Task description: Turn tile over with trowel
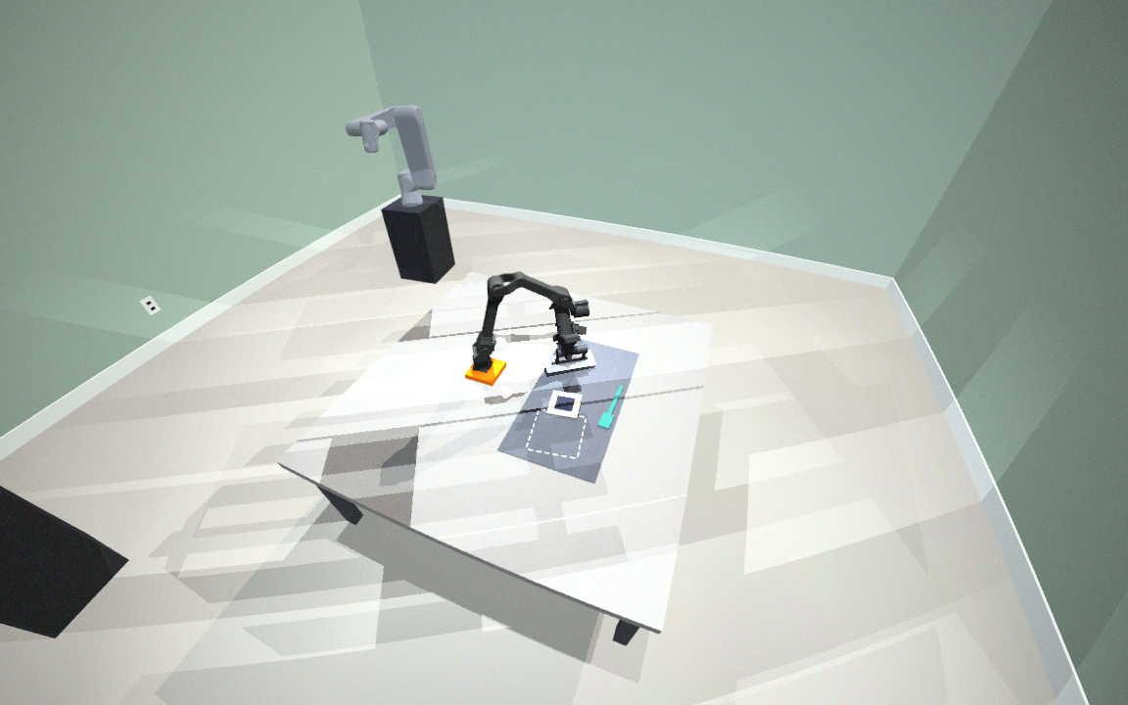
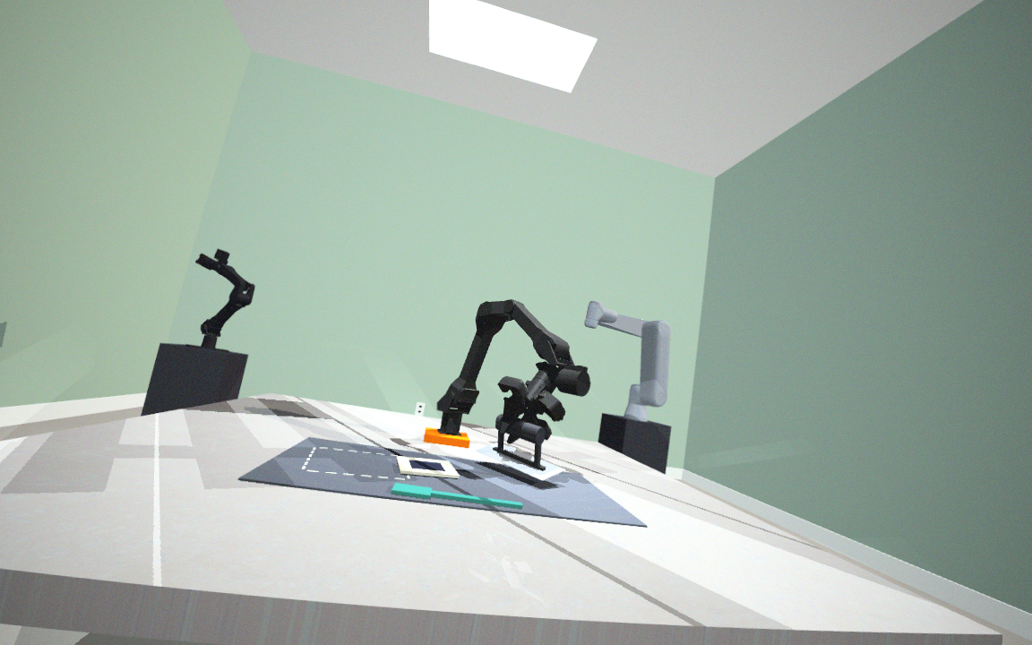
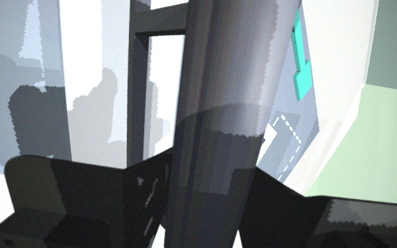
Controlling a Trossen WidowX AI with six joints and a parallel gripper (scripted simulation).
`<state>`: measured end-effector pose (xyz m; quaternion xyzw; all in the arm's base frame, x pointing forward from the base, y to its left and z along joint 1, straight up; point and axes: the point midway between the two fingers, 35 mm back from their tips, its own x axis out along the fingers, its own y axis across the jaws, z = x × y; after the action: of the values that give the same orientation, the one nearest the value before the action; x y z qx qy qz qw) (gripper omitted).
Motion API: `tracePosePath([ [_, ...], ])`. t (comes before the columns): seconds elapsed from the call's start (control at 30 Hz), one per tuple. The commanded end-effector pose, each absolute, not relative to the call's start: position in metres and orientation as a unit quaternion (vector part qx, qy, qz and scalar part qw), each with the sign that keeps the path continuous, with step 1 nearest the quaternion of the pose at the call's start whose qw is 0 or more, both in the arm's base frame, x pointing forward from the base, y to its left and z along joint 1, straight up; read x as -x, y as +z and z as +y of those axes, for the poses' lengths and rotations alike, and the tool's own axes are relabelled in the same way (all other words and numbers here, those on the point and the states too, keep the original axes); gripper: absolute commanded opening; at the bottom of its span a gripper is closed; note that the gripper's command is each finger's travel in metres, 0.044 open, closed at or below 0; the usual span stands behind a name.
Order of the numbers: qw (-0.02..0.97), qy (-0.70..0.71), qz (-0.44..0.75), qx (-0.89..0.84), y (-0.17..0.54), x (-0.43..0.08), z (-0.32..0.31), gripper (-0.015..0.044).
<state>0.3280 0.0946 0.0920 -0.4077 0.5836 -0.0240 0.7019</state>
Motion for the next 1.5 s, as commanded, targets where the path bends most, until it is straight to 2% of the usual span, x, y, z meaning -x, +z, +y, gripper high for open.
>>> tracePosePath([
  [0.0,0.707,0.013,0.575,0.411,0.09,-0.33,0.091,0.0],
  [0.37,0.722,0.125,0.523,0.436,0.081,-0.34,0.085,0.0],
  [0.8,0.73,0.227,0.404,0.502,0.085,-0.352,0.078,0.0],
  [1.33,0.697,0.275,0.208,0.629,0.108,-0.36,0.066,0.0],
  [1.47,0.694,0.275,0.199,0.635,0.109,-0.359,0.065,0.0],
])
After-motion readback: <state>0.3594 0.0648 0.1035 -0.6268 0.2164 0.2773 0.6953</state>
